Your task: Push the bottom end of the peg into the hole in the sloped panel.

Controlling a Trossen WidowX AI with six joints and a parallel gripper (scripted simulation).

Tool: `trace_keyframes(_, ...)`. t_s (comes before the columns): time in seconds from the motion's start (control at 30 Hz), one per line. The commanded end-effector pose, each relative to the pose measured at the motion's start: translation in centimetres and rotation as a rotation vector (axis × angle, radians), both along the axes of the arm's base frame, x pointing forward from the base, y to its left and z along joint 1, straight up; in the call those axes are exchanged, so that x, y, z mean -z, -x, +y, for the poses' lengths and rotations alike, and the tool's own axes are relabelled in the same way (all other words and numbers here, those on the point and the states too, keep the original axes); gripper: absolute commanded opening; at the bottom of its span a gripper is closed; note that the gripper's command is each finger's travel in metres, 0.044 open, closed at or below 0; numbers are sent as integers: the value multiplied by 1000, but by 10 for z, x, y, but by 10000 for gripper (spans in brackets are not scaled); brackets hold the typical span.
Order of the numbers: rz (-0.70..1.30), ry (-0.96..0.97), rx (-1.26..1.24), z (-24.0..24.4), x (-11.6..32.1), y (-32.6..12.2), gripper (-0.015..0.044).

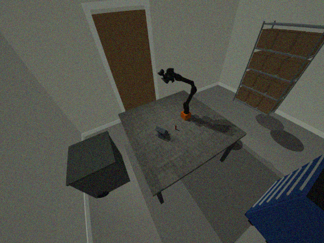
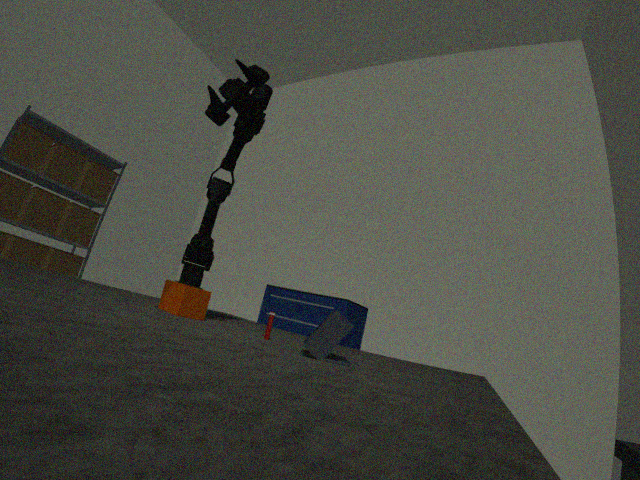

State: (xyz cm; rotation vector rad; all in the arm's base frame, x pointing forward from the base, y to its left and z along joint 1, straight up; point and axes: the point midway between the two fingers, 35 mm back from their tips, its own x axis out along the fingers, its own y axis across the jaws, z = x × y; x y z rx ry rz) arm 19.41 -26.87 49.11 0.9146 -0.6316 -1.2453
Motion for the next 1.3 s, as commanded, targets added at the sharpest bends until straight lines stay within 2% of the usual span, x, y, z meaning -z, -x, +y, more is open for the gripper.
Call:
trace_keyframes(0.0,134,-39,-104,5,29,-33,440)
trace_keyframes(0.67,655,-112,-579,74,147,-137,440)
trace_keyframes(1.27,1111,-89,-1044,173,256,-177,440)
